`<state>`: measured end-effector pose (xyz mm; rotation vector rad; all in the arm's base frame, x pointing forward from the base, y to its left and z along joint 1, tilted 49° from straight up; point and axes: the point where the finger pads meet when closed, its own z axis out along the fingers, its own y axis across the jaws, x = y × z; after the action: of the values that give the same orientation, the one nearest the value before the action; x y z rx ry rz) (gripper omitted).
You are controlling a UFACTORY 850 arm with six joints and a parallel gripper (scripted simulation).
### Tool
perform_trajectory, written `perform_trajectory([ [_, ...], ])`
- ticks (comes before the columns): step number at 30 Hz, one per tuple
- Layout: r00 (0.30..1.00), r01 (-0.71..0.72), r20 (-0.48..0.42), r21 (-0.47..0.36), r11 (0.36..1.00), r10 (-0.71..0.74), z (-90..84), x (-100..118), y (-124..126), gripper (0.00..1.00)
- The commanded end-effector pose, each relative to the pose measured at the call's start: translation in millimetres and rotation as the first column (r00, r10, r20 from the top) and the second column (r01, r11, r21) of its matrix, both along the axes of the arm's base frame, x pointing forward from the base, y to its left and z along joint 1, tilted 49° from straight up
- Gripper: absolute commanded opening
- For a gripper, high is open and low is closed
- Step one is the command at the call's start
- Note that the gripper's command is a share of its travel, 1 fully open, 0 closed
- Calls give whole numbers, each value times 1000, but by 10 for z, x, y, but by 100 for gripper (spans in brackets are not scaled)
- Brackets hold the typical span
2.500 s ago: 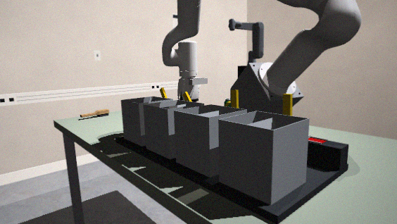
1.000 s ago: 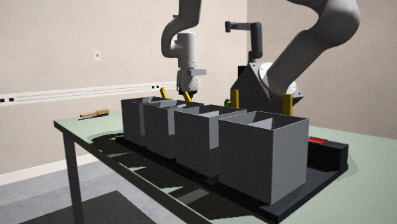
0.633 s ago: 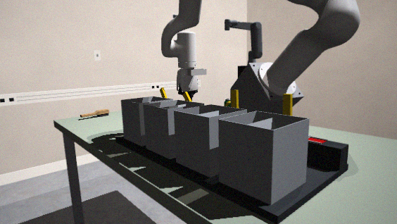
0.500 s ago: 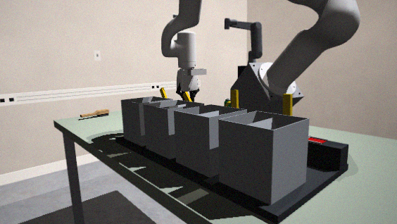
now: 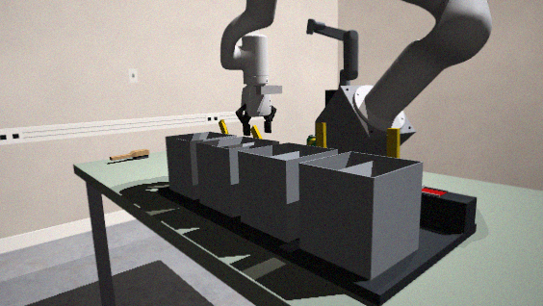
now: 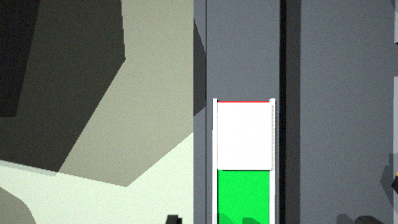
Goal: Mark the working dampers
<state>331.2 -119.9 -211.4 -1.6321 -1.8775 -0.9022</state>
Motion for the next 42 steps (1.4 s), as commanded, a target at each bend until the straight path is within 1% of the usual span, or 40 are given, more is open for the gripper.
perform_trajectory([
  [1, 1000, 0, 1, -1, 1000, 0, 108, -2, -129, 100],
  [6, 1000, 0, 1, -1, 1000, 0, 188, -9, -220, 100],
  [11, 1000, 0, 1, -1, 1000, 0, 207, -11, -242, 100],
  [42, 1000, 0, 1, -1, 1000, 0, 211, -11, -246, 100],
])
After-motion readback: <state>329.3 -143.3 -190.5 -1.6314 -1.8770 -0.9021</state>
